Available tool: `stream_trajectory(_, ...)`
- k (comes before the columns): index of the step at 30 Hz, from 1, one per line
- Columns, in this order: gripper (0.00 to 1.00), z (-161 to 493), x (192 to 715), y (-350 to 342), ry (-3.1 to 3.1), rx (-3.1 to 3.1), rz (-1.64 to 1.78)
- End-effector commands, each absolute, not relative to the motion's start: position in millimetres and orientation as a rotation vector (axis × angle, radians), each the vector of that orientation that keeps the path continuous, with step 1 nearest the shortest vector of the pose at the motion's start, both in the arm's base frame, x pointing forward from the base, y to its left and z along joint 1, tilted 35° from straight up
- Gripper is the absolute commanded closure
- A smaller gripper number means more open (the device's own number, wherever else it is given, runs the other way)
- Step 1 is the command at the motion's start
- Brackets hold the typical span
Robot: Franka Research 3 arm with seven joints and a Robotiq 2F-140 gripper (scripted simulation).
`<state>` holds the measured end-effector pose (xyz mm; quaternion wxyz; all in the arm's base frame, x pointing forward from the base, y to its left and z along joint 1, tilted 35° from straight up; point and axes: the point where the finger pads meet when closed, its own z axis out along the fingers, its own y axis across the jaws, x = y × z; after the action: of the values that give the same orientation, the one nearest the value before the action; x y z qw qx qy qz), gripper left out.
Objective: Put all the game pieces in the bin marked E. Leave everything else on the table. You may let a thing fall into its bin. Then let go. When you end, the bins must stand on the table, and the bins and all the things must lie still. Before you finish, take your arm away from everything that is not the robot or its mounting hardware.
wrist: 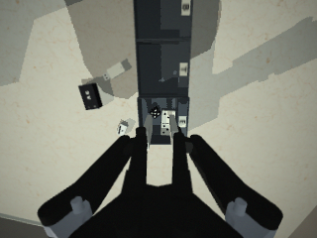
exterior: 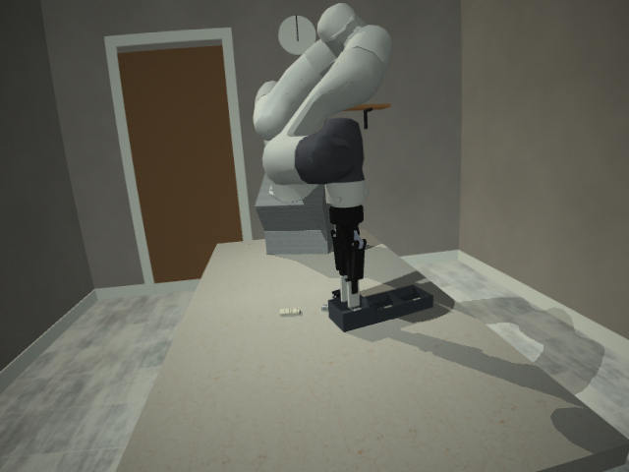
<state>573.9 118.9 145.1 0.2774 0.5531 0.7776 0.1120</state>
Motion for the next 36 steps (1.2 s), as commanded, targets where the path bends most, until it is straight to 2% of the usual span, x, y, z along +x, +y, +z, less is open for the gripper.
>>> stream_trajectory(1,0.81,148.3,569.4,119.3,2.088,1.494,0.3)
stream_trajectory(36,0.81,165.4,558.0,122.1,2.088,1.494,0.3)
